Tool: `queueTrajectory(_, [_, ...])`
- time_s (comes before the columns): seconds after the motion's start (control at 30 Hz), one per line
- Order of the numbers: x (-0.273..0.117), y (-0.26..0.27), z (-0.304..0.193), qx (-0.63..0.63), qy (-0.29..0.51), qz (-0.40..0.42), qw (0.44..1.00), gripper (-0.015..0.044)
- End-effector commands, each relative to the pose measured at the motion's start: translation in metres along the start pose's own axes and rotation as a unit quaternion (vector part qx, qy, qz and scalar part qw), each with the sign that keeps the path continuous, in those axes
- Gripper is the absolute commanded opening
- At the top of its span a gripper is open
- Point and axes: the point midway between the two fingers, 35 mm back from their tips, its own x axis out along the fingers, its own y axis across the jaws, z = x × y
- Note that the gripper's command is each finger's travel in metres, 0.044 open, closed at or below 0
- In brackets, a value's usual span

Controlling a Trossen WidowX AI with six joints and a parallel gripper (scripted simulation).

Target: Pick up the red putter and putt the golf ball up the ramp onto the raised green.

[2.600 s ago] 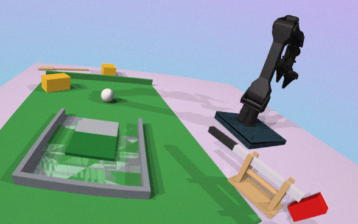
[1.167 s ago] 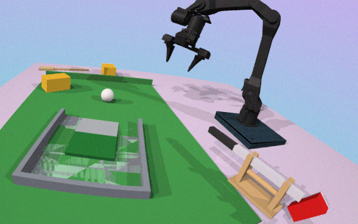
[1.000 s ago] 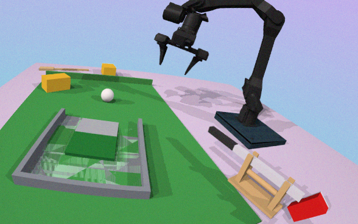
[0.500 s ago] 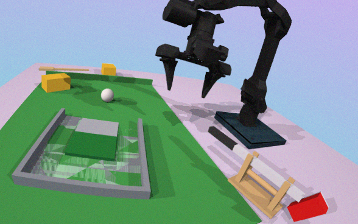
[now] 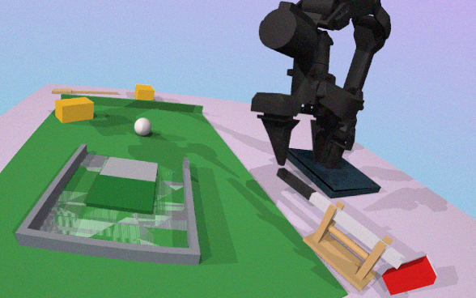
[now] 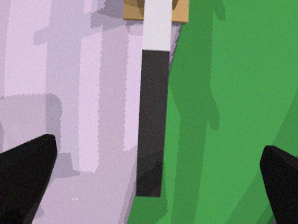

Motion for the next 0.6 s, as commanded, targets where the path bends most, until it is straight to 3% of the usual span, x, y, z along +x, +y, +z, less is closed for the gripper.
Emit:
queueTrajectory(0.0, [0.014,0.004,-0.001,0.001,-0.002,0.008,1.000,0.0440])
queueTrajectory(0.57, [0.045,0.004,-0.010,0.001,-0.002,0.008,1.000,0.0440])
